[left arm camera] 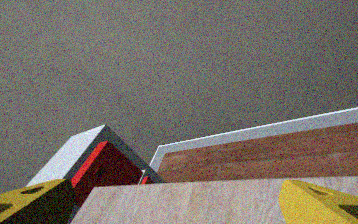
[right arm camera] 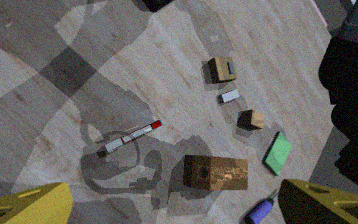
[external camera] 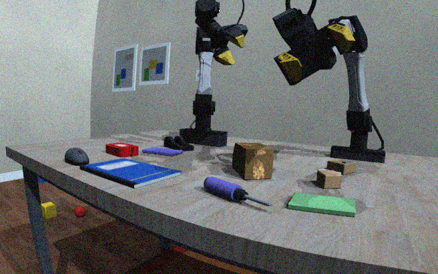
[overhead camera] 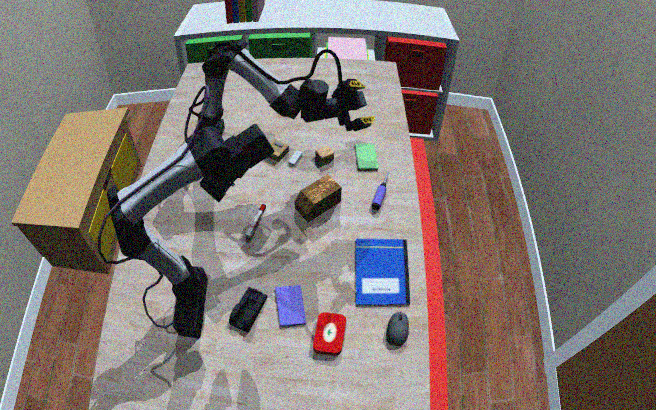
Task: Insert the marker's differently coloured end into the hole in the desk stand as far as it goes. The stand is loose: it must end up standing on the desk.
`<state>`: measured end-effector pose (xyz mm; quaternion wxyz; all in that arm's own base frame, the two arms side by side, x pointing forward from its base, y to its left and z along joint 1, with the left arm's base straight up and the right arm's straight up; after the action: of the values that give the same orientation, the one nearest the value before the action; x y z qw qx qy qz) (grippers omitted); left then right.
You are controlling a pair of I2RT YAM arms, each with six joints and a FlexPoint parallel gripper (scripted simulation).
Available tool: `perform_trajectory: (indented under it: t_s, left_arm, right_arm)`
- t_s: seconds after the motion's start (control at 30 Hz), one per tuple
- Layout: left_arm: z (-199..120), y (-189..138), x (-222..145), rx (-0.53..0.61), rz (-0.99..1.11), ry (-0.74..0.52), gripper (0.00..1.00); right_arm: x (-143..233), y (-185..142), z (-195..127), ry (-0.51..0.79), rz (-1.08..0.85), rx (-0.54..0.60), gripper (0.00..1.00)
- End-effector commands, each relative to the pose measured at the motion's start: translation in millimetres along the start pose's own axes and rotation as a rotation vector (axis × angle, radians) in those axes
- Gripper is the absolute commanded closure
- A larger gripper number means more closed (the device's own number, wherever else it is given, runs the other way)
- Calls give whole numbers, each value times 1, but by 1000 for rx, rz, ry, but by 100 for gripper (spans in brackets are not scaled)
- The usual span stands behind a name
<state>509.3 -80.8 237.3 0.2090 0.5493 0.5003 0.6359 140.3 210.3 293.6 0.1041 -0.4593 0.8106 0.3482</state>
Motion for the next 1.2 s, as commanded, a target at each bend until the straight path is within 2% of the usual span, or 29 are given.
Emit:
perform_trajectory:
  t_s: [0.0,0.07,0.1,0.63,0.67,0.9,0.97,1.1,1.17]
  left_arm:
    - [-1,5,3,-10,-12,5,0]
    - [-2,17,10,-33,-39,15,0]
    - [-2,17,10,-33,-39,15,50]
    - [-2,17,10,-33,-39,15,50]
    - [-2,-2,-15,7,40,-43,50]
    - [-17,-4,-56,18,189,-227,50]
    - [-21,-13,-73,33,241,-283,50]
    - [-36,-10,-92,26,306,-380,50]
    - [-36,-10,-92,26,306,-380,50]
  right_arm:
    - [-1,1,-1,-8,-5,1,0]
    - [-3,3,-4,-21,-17,6,0]
    - [-3,3,-4,-21,-17,6,0]
    - [-3,3,-4,-21,-17,6,0]
    - [1,-7,-1,-20,26,33,0]
    - [-21,-40,-10,-156,184,167,0]
    - [-25,-48,-13,-195,225,200,0]
    - [-33,-64,-21,-277,312,258,0]
    - [-33,-64,-21,-277,312,258,0]
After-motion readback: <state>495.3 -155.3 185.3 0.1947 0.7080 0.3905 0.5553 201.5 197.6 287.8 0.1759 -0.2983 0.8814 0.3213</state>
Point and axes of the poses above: on each arm, the point where the finger pads meet when closed, its own z axis out along the fingers, its own x axis across the jaws, y = z × x, the point moved 1 cm from there along -z, back along the fingers, and after that the axes turned 4 degrees about -z, right-handed, at the moved point
